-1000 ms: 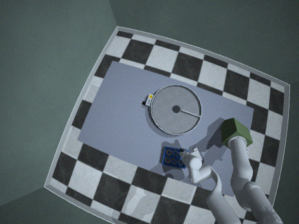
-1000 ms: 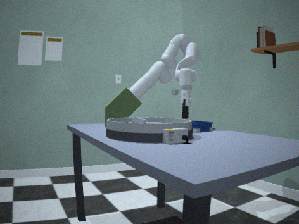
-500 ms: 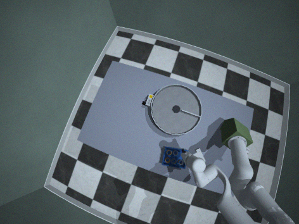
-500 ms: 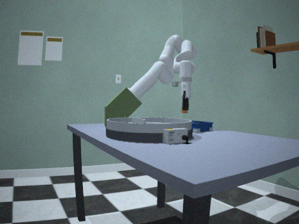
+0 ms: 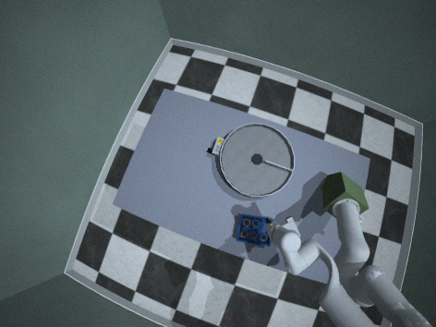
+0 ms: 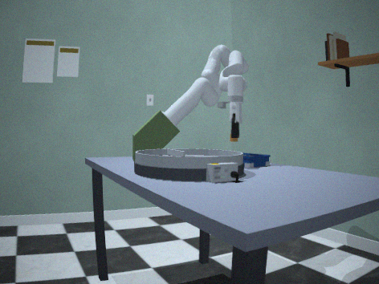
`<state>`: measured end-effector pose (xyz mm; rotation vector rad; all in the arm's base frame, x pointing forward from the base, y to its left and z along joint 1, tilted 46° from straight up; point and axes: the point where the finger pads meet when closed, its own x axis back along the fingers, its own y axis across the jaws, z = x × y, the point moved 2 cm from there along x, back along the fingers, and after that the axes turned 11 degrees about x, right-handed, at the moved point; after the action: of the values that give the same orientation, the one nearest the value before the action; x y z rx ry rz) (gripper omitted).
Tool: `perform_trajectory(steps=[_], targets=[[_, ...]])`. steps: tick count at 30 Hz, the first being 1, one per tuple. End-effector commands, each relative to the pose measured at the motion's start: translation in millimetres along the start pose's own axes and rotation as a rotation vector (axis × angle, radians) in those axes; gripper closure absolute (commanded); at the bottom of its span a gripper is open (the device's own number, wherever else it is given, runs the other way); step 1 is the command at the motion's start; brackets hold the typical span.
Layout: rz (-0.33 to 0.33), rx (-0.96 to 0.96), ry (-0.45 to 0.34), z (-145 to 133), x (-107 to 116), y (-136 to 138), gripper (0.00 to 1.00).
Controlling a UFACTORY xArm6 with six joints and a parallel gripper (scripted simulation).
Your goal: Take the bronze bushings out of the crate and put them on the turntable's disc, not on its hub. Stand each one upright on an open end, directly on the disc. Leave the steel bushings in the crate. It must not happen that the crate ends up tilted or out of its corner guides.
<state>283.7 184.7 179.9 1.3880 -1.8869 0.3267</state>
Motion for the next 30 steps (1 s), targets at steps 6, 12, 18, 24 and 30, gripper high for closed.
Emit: perform_trajectory(steps=[6, 12, 18, 24, 30], targets=[[0.002, 0.001, -0.001, 4, 1, -7, 1.00], [0.002, 0.001, -0.001, 14, 1, -21, 1.00], [0.002, 0.001, -0.001, 42, 1, -62, 1.00], [0.002, 0.001, -0.001, 80, 1, -117, 1.00], [0.002, 0.001, -0.001, 106, 1, -153, 1.00]])
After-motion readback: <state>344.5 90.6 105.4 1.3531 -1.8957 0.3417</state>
